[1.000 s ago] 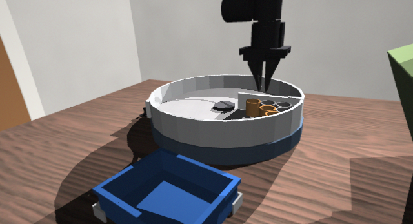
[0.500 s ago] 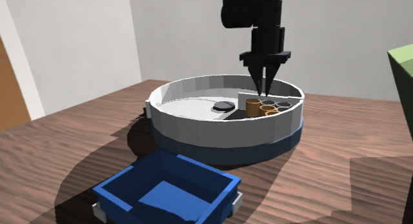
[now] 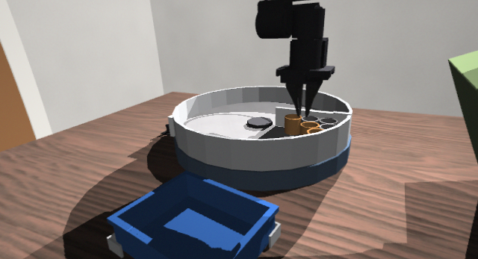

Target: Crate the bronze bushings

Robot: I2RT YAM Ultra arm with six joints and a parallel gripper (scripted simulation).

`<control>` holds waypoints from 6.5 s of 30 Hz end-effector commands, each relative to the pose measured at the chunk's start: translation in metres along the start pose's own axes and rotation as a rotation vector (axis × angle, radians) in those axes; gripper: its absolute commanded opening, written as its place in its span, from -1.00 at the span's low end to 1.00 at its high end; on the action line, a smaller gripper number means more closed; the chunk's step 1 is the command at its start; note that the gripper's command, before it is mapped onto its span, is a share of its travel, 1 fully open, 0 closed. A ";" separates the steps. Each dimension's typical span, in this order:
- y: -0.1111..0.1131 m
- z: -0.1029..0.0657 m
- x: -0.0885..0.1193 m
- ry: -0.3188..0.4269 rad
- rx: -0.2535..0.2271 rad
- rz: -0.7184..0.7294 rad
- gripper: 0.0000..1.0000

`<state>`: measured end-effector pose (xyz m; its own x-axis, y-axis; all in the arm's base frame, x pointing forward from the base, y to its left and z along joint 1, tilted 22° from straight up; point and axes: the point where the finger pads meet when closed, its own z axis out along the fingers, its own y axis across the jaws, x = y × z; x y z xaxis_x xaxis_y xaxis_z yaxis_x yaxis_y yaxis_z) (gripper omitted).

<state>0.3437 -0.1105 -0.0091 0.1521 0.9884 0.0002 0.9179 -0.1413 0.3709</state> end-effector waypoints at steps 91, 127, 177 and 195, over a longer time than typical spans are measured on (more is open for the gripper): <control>-0.001 -0.006 -0.002 -0.026 -0.014 0.001 -0.70; 0.003 -0.008 -0.004 -0.029 -0.024 0.001 -0.70; 0.017 0.000 -0.005 -0.031 -0.046 -0.001 -0.70; 0.017 0.000 -0.005 -0.031 -0.046 -0.001 -0.70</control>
<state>0.3454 -0.1100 -0.0208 0.1511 0.9885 0.0004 0.9190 -0.1406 0.3683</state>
